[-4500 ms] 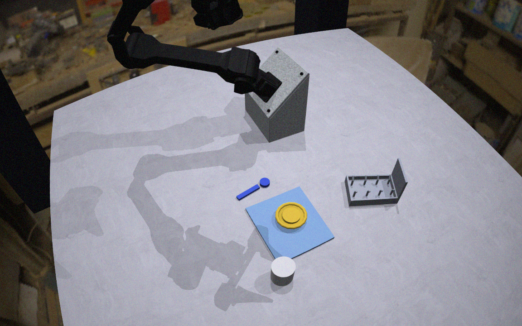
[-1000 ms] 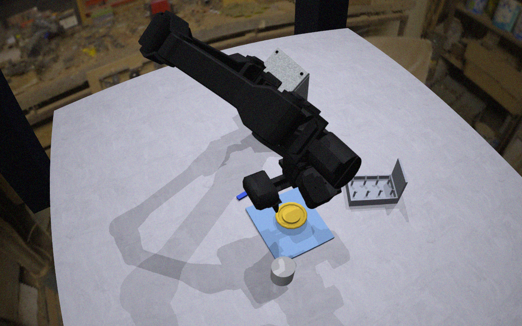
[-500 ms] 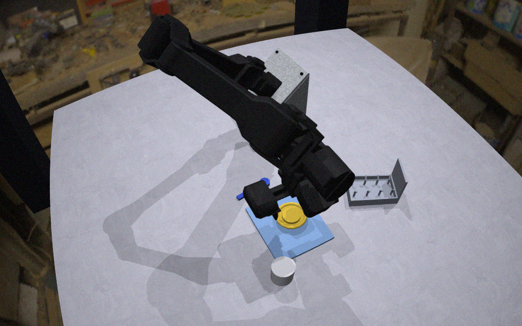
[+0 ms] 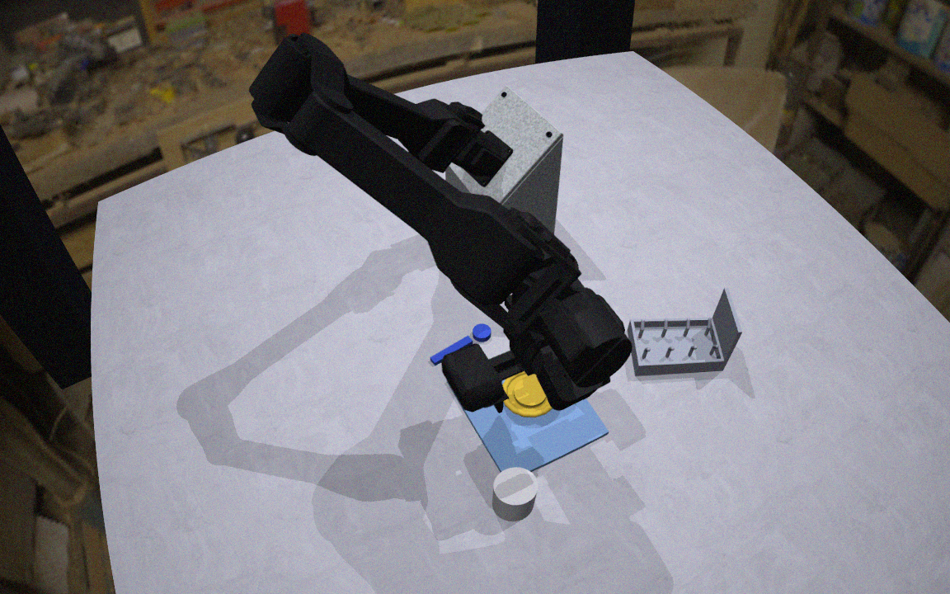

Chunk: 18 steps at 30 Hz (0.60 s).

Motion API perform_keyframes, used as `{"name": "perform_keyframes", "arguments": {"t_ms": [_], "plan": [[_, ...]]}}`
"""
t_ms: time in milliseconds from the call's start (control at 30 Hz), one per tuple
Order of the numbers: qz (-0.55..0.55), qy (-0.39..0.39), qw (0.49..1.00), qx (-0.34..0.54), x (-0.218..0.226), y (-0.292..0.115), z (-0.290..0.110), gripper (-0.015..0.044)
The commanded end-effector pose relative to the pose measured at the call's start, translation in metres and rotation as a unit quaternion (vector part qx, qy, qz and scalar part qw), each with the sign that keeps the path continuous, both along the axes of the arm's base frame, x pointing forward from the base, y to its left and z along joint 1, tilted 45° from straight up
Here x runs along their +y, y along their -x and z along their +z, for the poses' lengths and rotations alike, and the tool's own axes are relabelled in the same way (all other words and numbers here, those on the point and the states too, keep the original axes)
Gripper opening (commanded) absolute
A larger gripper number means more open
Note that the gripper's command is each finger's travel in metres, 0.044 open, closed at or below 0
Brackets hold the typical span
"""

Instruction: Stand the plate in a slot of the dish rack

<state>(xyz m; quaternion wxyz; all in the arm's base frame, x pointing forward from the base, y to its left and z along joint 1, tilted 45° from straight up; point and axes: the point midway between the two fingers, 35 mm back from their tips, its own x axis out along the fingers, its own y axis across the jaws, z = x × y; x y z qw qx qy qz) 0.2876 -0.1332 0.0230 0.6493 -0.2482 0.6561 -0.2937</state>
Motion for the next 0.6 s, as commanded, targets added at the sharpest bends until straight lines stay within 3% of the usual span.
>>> {"name": "perform_keyframes", "arguments": {"t_ms": [0,67,133,333,567], "plan": [[0.001,0.003,1.000,0.006,-0.0056,0.0030,-0.0057,0.0400],[0.001,0.003,1.000,0.006,-0.0064,0.0031,-0.0064,0.0400],[0.001,0.003,1.000,0.006,-0.0064,0.0031,-0.0064,0.0361],[0.001,0.003,1.000,0.006,-0.0064,0.0031,-0.0064,0.0361],[0.001,0.003,1.000,0.006,-0.0064,0.0031,-0.0064,0.0314]]}}
